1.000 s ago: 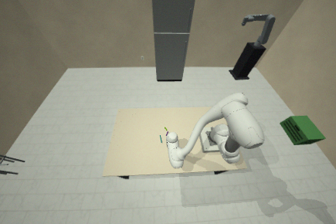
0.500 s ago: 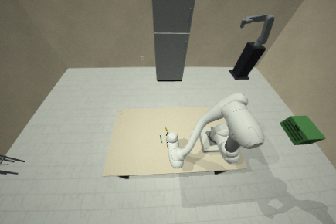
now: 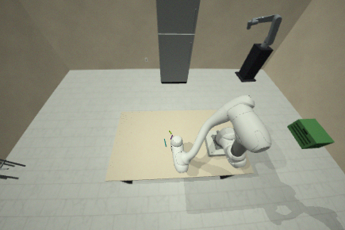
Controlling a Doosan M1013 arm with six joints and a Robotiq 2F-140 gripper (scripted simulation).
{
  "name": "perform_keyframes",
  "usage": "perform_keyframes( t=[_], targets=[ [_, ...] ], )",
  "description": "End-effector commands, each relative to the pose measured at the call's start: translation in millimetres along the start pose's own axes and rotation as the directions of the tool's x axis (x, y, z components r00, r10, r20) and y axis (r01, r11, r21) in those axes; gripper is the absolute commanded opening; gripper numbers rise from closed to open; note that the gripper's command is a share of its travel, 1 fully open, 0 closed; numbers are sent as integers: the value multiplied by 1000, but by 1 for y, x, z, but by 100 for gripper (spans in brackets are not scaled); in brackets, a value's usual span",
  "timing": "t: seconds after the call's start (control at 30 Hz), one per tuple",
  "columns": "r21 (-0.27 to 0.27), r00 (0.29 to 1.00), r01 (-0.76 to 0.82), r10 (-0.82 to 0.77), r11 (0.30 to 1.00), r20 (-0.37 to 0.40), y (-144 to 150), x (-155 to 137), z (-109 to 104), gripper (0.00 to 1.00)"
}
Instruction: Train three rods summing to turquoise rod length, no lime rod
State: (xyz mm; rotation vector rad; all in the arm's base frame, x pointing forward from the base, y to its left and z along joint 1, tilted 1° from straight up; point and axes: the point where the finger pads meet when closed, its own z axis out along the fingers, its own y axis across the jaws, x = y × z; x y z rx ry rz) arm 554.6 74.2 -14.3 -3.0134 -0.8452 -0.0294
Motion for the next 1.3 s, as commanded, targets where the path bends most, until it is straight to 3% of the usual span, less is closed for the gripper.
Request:
perform_keyframes(
  t=[0.0,1.27],
  targets=[
    [1,1000,0,0,1000,1,-3,-1,1,15],
    [1,1000,0,0,1000,1,-3,-1,18,15]
  ],
)
